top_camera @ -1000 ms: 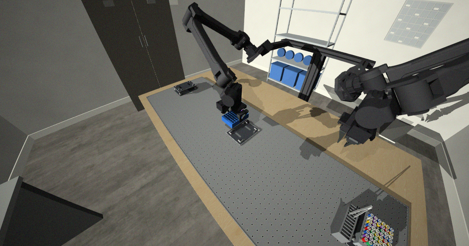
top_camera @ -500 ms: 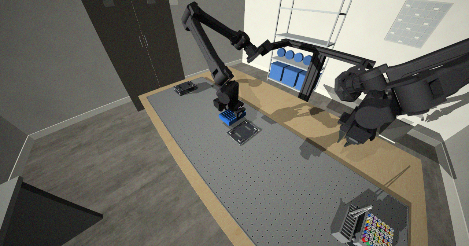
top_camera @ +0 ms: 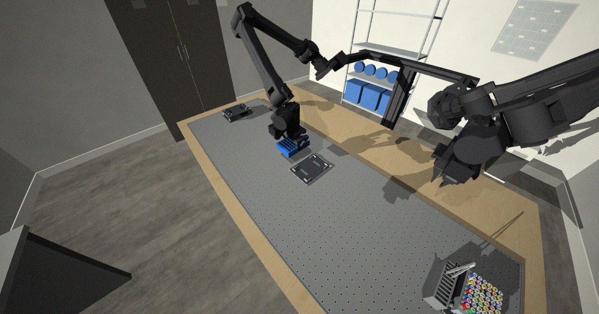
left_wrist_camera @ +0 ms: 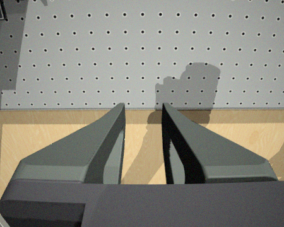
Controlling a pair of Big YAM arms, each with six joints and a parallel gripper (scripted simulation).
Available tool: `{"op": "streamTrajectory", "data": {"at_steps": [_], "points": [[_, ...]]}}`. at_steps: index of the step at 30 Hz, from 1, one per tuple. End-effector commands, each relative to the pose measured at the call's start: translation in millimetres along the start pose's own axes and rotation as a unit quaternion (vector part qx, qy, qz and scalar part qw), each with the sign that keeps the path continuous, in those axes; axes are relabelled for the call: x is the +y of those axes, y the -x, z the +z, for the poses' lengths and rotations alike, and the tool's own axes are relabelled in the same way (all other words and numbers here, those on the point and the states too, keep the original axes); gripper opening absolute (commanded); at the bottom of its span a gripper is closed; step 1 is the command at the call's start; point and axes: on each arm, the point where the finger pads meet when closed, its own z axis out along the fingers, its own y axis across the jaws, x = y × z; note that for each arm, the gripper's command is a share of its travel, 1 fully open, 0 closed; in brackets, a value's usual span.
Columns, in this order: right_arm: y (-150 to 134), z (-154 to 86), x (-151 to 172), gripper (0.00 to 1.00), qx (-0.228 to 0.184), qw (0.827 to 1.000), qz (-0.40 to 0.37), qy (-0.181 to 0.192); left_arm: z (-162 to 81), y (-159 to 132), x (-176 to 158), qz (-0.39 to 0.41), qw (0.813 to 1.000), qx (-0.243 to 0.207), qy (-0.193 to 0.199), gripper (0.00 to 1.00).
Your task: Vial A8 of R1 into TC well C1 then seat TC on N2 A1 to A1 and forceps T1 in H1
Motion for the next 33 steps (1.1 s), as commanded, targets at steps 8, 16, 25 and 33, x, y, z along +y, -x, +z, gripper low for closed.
{"op": "streamTrajectory", "data": {"at_steps": [8, 16, 25, 33], "points": [[13, -13, -13, 0.00, -0.018, 1.000, 0.002, 0.010, -3, 7, 3, -0.009, 1.000, -0.005, 0.001, 0.24], [13, -7, -29, 0.00, -0.013, 1.000, 0.007, 0.006, -3, 7, 3, -0.009, 1.000, -0.005, 0.001, 0.24], [13, -10, -41, 0.00, -0.017, 1.000, 0.004, 0.008, -3, 7, 3, -0.009, 1.000, -0.005, 0.001, 0.24], [13, -7, -55, 0.00, -0.014, 1.000, 0.007, 0.006, -3, 7, 3, -0.009, 1.000, -0.005, 0.001, 0.24]]}}
